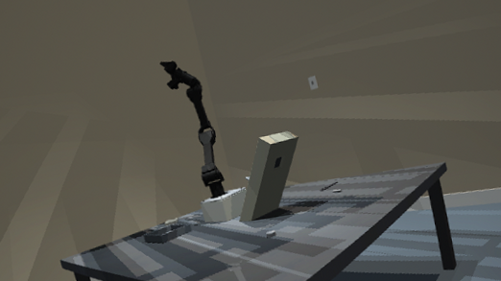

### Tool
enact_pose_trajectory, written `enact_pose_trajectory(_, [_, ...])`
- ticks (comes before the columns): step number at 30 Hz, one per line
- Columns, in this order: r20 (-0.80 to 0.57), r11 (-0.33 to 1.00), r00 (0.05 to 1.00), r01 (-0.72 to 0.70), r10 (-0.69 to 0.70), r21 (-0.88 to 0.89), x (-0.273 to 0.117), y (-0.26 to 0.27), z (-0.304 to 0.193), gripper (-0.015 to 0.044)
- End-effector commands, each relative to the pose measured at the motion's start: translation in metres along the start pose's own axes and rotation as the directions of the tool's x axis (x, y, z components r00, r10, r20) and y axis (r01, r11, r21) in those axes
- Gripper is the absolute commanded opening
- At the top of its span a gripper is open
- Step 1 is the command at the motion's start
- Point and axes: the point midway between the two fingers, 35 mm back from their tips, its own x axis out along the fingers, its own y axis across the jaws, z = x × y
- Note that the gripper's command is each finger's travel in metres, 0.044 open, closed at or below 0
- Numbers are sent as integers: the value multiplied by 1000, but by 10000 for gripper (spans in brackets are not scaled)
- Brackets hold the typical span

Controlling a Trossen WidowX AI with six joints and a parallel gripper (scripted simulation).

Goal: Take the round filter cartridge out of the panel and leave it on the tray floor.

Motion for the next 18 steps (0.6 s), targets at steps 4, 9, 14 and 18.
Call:
enact_pose_trajectory(4, [-6,991,994,109,-110,-82,6,-43,9,295])
enact_pose_trajectory(9, [-22,919,944,314,-328,-237,2,-128,25,164])
enact_pose_trajectory(14, [-43,793,847,477,-530,-380,-21,-209,38,112])
enact_pose_trajectory(18, [-62,657,731,570,-680,-493,-55,-270,47,112])
